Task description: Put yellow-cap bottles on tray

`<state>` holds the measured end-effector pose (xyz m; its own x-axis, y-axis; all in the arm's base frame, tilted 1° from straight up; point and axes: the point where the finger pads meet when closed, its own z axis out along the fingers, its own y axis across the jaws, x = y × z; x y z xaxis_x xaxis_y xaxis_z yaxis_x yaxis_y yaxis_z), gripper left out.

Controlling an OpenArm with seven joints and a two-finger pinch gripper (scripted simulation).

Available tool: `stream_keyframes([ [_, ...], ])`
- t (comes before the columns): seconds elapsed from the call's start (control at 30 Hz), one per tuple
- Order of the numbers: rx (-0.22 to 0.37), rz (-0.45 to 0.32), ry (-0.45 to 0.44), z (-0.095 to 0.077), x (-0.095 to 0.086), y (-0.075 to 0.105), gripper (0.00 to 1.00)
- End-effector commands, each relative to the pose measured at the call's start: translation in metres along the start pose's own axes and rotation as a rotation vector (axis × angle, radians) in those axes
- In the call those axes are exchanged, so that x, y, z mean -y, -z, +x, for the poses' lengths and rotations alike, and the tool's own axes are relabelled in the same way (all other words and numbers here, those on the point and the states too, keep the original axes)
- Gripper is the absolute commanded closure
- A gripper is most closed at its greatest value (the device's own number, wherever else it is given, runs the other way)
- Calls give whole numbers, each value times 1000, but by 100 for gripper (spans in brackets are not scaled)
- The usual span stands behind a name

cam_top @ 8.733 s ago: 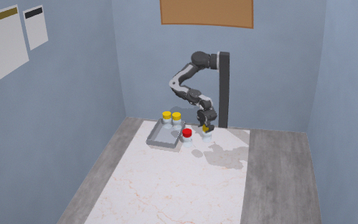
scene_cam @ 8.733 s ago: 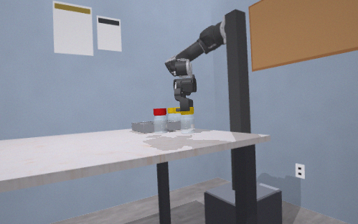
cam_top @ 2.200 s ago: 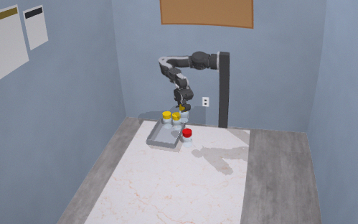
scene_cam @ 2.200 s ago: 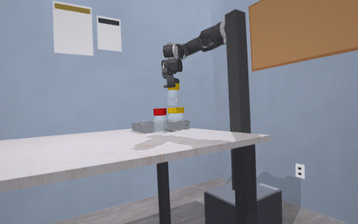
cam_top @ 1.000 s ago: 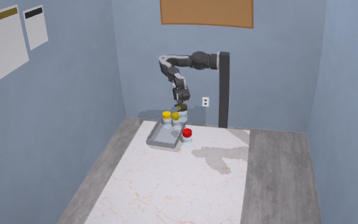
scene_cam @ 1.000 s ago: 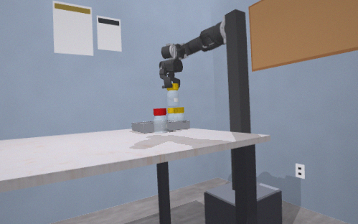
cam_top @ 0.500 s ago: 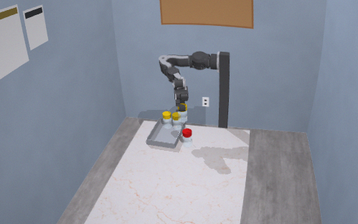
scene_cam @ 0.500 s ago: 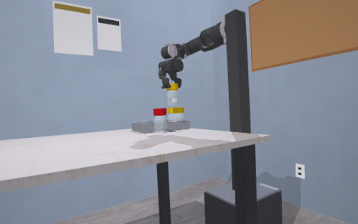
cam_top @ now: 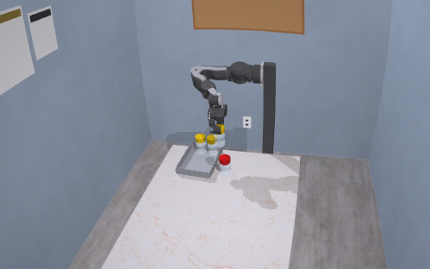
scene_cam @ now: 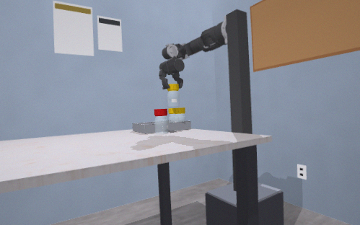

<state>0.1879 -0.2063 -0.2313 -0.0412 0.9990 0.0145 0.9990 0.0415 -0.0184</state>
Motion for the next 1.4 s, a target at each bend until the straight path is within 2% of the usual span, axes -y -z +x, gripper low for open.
stream_keyframes([
  [0.0, -2, -13, -30, 0, -3, 2, 100],
  [0.27, -3, -14, -83, 0, -3, 2, 100],
  [0.67, -2, -6, -82, -4, -3, -2, 100],
  [0.97, -2, -7, -83, -16, -10, -9, 100],
  [1.37, -2, -11, -85, -40, -23, -23, 100],
])
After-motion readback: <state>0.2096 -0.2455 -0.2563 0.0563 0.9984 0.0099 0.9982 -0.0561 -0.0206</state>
